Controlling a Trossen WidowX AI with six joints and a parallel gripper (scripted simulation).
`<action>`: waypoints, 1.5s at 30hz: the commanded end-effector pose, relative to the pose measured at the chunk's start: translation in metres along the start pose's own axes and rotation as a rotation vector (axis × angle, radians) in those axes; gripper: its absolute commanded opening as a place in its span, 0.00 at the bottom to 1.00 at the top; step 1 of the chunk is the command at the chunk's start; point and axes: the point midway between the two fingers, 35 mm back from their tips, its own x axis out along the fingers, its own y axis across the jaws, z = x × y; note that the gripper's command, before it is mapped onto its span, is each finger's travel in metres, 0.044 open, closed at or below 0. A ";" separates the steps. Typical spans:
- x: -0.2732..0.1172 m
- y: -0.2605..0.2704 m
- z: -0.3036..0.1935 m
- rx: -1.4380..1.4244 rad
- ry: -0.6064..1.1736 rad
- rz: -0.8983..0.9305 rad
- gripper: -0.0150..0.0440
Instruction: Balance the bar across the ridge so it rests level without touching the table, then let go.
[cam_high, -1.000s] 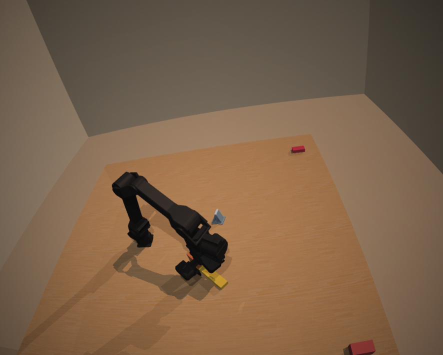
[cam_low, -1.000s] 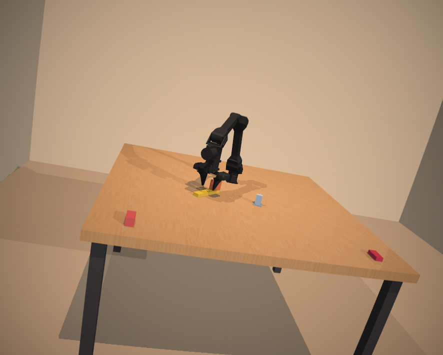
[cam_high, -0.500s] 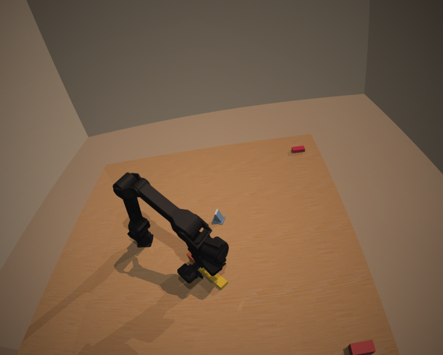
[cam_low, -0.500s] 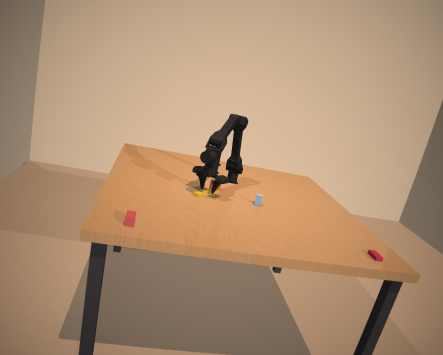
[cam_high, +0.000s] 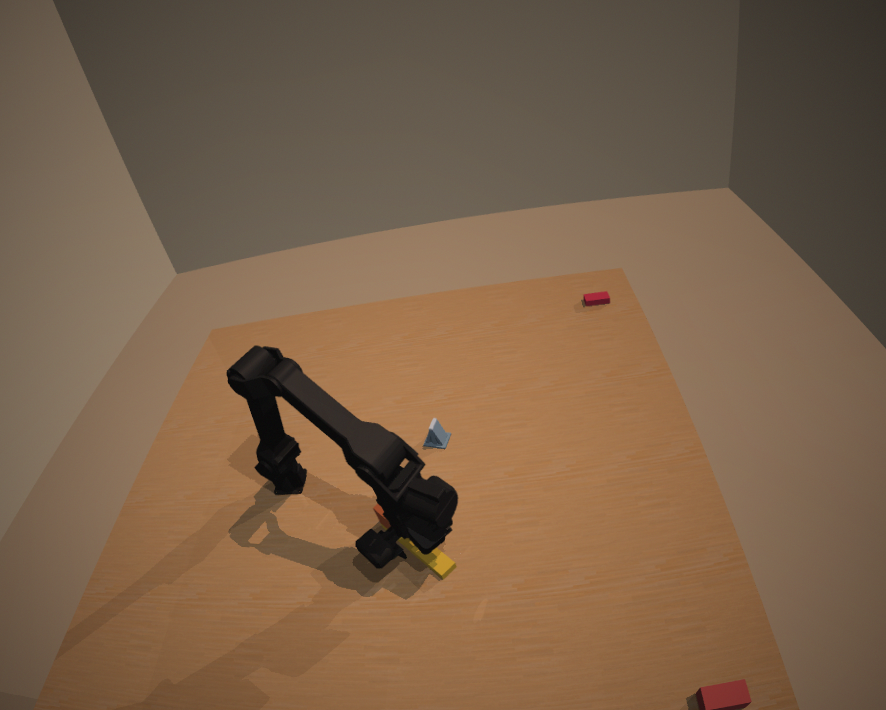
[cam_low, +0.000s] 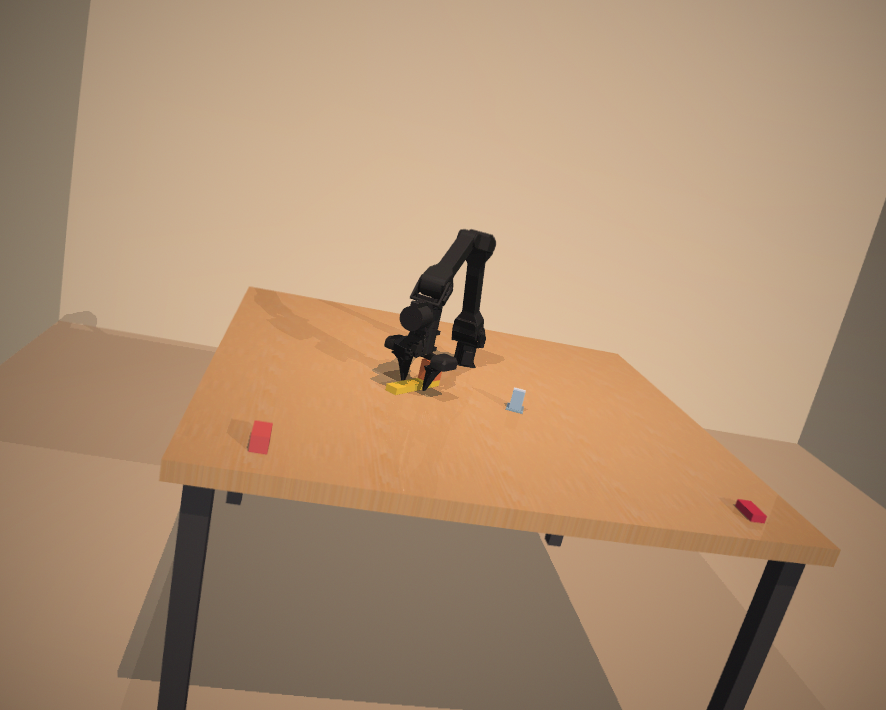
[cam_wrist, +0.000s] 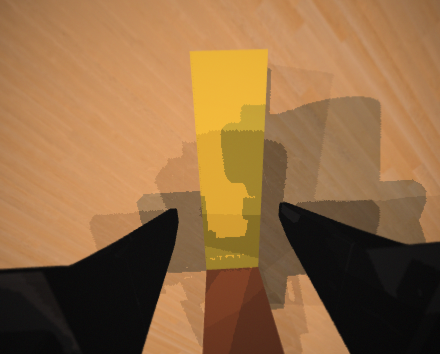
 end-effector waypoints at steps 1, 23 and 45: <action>0.001 -0.001 0.000 0.007 -0.001 -0.004 0.79; -0.013 0.000 0.002 0.001 0.000 -0.001 0.25; -0.070 0.001 0.004 0.005 -0.001 -0.002 0.25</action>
